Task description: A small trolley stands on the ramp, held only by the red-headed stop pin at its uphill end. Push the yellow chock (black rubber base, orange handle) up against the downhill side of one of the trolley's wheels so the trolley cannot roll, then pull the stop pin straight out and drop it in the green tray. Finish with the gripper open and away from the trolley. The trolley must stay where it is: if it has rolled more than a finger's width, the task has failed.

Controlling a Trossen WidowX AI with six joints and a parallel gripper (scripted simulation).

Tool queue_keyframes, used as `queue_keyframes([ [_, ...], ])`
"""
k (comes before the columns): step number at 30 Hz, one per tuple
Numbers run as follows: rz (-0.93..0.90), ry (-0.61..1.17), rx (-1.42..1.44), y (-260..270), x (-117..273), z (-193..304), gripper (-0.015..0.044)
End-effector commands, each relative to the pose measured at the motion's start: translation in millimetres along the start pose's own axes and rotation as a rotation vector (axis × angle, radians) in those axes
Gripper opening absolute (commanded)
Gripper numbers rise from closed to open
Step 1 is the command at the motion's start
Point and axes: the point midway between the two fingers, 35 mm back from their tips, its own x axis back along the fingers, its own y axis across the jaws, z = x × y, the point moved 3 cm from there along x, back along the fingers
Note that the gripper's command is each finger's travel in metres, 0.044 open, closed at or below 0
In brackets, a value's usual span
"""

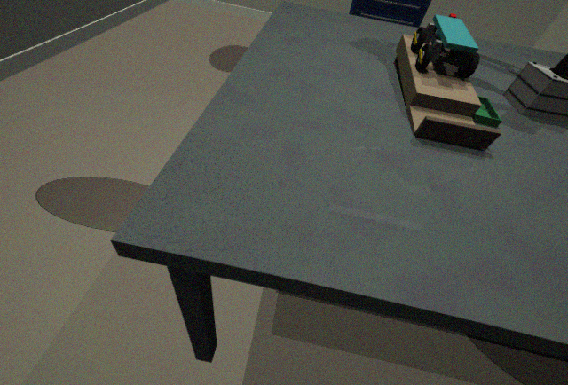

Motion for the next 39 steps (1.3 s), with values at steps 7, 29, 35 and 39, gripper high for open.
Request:
queue_keyframes([
  [7, 0.025, 0.240, -0.101, -11.2, 17.3, 83.2, 0.0190],
  [29, 0.257, 0.733, -0.323, -63.2, 86.4, 267.7, 0.0190],
  [35, 0.282, 0.763, -0.337, -67.8, 92.6, 279.7, 0.0190],
  [39, 0.282, 0.763, -0.337, -68.5, 86.1, 284.4, 0.0190],
])
